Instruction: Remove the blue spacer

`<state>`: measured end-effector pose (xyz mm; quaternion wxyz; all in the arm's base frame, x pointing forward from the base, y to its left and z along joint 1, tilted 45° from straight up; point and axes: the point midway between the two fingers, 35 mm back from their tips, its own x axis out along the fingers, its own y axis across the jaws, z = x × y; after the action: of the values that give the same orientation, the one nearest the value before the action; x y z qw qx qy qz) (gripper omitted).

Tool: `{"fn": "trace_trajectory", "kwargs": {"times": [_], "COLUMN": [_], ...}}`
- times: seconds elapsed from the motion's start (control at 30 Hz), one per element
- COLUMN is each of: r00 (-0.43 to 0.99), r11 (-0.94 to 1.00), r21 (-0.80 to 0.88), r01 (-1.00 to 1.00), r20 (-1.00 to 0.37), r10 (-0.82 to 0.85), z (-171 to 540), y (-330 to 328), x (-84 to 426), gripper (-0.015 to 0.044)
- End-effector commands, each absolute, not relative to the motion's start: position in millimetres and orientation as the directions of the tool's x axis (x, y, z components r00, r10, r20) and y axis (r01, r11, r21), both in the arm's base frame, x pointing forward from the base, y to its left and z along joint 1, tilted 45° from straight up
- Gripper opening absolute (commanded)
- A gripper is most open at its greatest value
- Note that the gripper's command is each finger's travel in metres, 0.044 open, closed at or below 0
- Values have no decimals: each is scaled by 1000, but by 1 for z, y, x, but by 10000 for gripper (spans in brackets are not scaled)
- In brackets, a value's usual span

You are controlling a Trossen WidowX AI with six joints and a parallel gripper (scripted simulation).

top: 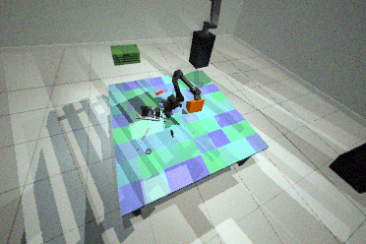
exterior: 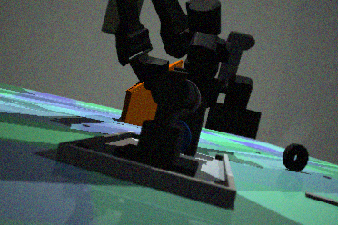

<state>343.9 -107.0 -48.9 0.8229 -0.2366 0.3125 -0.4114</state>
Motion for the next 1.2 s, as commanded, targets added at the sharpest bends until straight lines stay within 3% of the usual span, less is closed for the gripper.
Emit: {"fn": "trace_trajectory", "kwargs": {"times": [0.0,1.17], "r00": [468,468], "r11": [548,548], "r21": [-646,-646], "r01": [532,532], "r20": [-316,-315], "r10": [-826,-826], "z": [-47,-44], "y": [-108,-114], "x": [347,358], "gripper": [0,0]}}
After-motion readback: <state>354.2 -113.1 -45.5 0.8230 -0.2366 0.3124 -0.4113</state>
